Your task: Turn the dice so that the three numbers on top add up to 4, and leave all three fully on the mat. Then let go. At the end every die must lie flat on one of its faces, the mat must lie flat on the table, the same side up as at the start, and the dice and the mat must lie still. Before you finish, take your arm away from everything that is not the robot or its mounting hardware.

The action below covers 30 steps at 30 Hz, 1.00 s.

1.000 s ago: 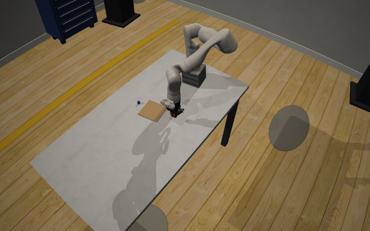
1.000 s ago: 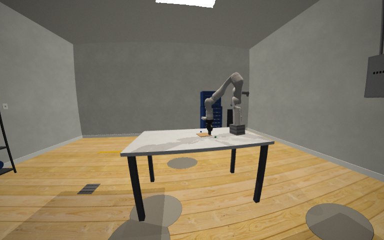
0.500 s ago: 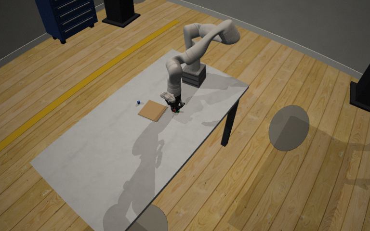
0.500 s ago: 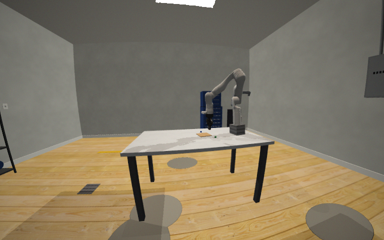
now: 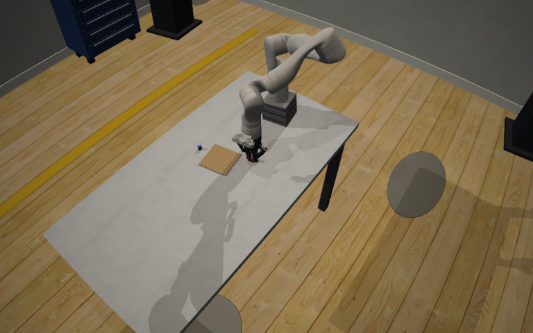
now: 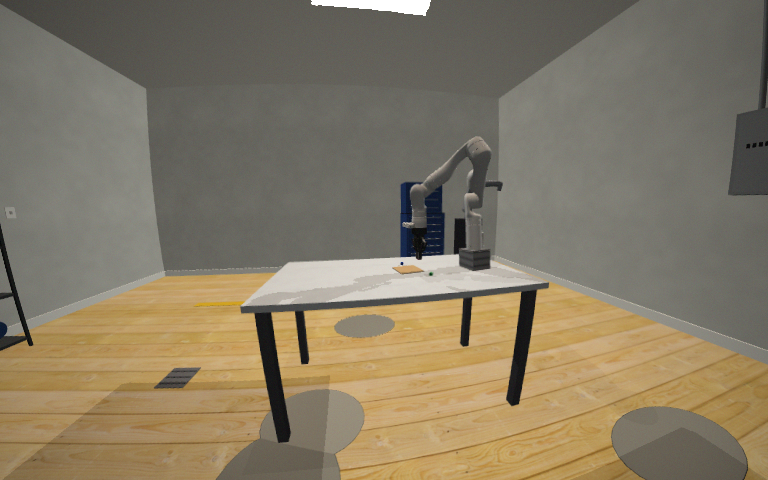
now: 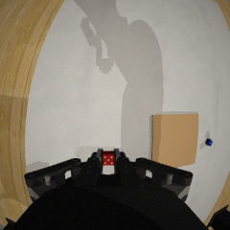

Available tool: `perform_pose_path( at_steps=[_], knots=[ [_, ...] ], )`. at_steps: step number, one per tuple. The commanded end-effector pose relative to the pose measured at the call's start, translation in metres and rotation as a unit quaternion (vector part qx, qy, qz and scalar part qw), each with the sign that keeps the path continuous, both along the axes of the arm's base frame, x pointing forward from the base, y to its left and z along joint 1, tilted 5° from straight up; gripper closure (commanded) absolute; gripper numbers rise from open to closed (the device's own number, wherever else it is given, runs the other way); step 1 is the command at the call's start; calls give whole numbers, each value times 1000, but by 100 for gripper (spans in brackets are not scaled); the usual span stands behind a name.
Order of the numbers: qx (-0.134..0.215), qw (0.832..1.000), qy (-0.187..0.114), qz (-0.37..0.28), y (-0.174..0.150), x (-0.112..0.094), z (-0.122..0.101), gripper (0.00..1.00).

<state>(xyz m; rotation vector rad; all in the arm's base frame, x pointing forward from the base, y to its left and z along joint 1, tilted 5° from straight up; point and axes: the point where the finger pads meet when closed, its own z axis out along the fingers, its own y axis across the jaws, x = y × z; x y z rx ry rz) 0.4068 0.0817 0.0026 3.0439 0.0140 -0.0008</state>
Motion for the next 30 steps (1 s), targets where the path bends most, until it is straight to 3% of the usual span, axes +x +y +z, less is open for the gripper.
perform_pose_path(
  at_steps=[1, 7, 9, 20, 24, 30],
  knots=[
    [1, 1000, 1, 21, 1, 1, 0, 89],
    [1, 993, 12, 121, 2, 1, -2, 89],
    [1, 993, 12, 121, 2, 1, -2, 89],
    [1, 951, 29, 309, 5, 3, -6, 89],
    [1, 940, 32, 339, 5, 4, -6, 89],
    [1, 937, 32, 347, 5, 4, -6, 89]
  ],
)
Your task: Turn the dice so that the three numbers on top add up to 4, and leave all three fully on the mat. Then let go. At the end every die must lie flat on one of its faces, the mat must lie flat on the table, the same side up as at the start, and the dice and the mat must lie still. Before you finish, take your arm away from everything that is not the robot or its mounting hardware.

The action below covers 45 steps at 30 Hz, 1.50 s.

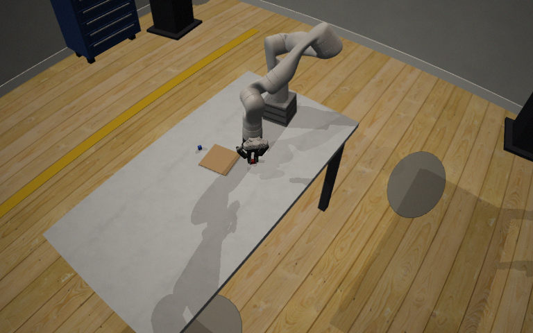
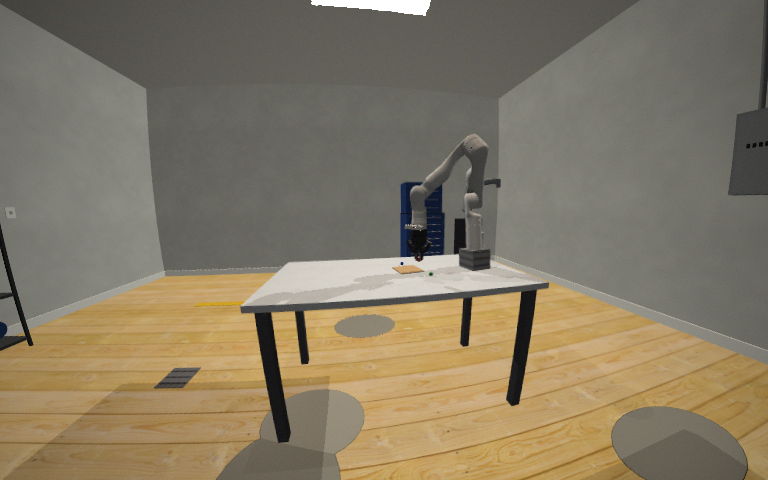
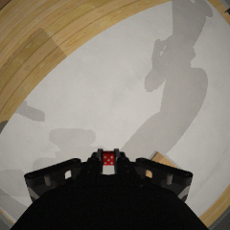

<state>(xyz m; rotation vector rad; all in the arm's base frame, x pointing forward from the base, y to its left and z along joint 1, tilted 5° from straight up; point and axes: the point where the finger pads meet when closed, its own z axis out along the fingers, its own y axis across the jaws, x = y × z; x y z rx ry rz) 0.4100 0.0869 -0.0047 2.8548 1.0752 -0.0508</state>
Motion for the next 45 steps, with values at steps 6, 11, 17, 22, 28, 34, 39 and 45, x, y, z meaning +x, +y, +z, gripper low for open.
perform_pose_path(
  at_steps=[6, 11, 17, 22, 28, 34, 39, 45],
  knots=[
    [1, 1000, -1, 1, 0, 1, 1, 89],
    [4, 1000, -4, 1, 1, 1, 1, 89],
    [9, 1000, -8, 2, 1, 1, 0, 89],
    [19, 1000, -18, 3, 1, 1, 0, 89],
    [35, 999, -36, 5, 1, 1, 0, 89],
    [45, 998, -52, 5, -1, 0, 1, 89],
    [65, 996, -68, 8, 1, -1, 0, 89],
    [85, 992, -92, 10, -1, -1, 0, 89]
  ],
)
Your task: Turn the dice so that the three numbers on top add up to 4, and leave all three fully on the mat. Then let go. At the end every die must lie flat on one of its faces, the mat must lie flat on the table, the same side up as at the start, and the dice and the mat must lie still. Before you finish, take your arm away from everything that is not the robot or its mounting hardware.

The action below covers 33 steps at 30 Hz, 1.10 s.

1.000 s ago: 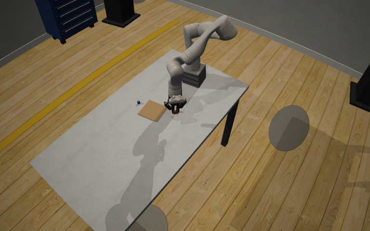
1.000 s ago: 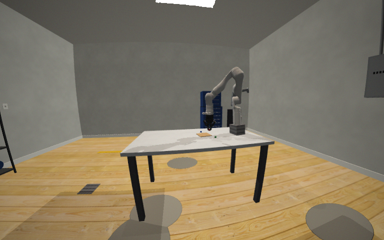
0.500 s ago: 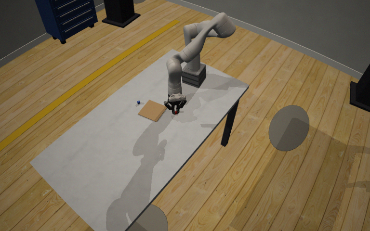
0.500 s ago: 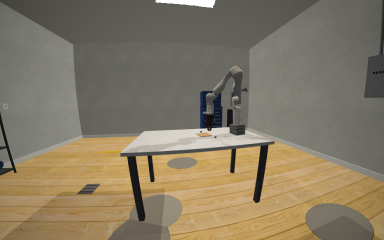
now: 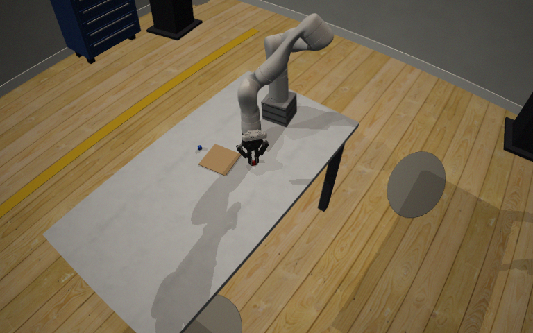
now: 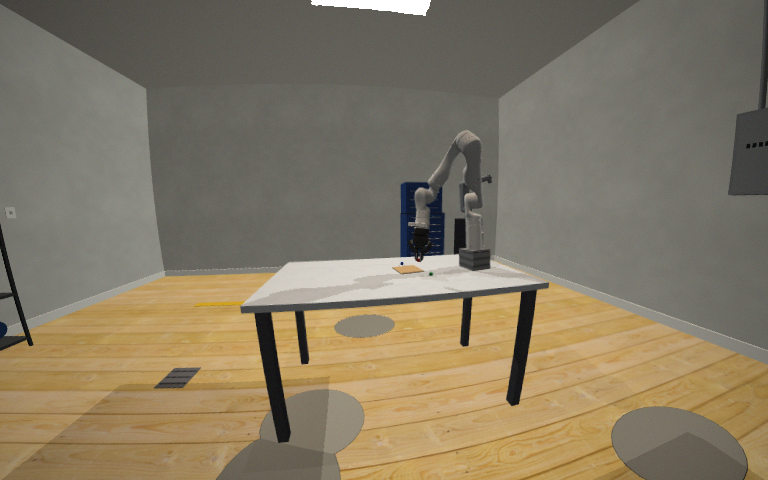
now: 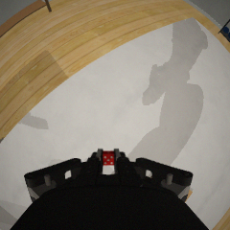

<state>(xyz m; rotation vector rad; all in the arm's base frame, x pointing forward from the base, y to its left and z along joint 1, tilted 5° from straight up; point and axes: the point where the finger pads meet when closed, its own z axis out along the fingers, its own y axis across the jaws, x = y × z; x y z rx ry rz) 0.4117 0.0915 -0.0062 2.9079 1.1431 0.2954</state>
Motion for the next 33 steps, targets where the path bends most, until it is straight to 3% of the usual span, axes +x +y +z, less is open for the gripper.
perform_pose_path(
  at_steps=[1, 19, 33],
  knots=[
    [6, 1000, -4, -8, -5, -3, 1, 89],
    [75, 994, -75, -2, -7, -8, -1, 89],
    [158, 972, -172, 8, -10, -8, -1, 89]
  ],
)
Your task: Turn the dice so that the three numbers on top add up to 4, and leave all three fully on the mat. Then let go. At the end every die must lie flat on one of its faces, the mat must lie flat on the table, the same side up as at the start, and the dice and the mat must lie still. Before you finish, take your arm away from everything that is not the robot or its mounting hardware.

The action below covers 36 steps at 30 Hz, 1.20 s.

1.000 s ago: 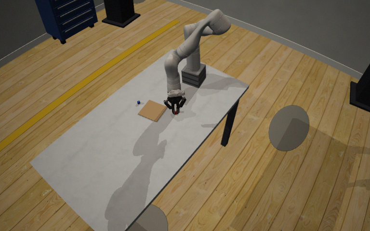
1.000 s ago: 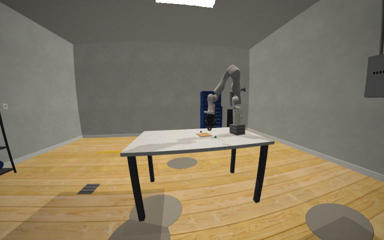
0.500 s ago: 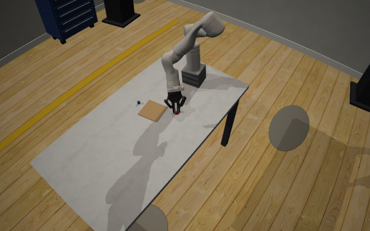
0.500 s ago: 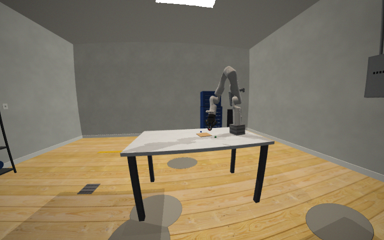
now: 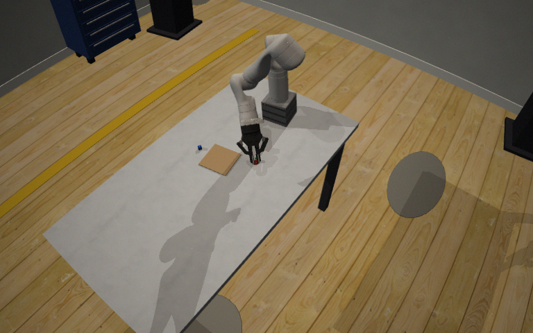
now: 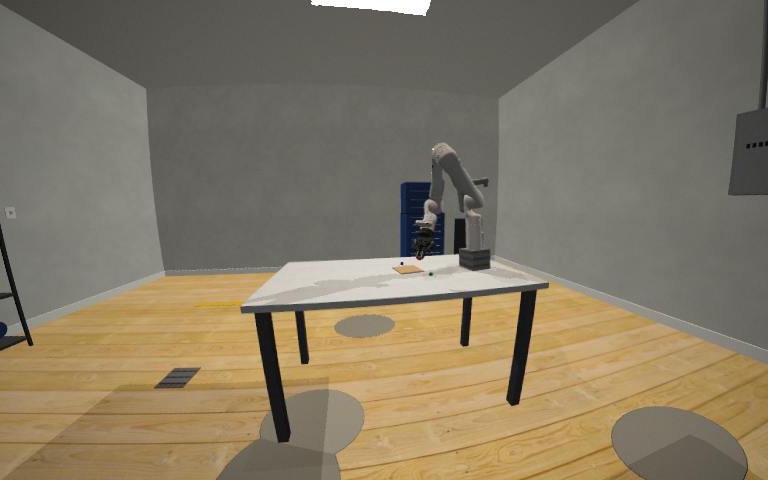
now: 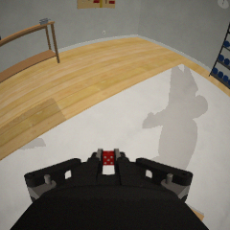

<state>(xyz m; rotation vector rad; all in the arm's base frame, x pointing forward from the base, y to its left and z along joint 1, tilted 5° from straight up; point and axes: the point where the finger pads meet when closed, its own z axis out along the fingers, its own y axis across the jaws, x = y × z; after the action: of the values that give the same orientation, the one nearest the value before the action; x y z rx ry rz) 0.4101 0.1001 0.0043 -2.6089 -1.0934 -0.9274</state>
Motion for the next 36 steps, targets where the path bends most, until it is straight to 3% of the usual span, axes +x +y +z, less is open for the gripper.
perform_pose_path(
  at_steps=[1, 3, 18, 36],
  knots=[
    [11, 1000, 0, -19, -19, -7, -12, 89],
    [11, 1000, 0, -19, -19, -7, -12, 89],
    [83, 993, -82, -12, -22, -9, -12, 89],
    [124, 984, -126, -5, -23, -11, -13, 89]
  ],
)
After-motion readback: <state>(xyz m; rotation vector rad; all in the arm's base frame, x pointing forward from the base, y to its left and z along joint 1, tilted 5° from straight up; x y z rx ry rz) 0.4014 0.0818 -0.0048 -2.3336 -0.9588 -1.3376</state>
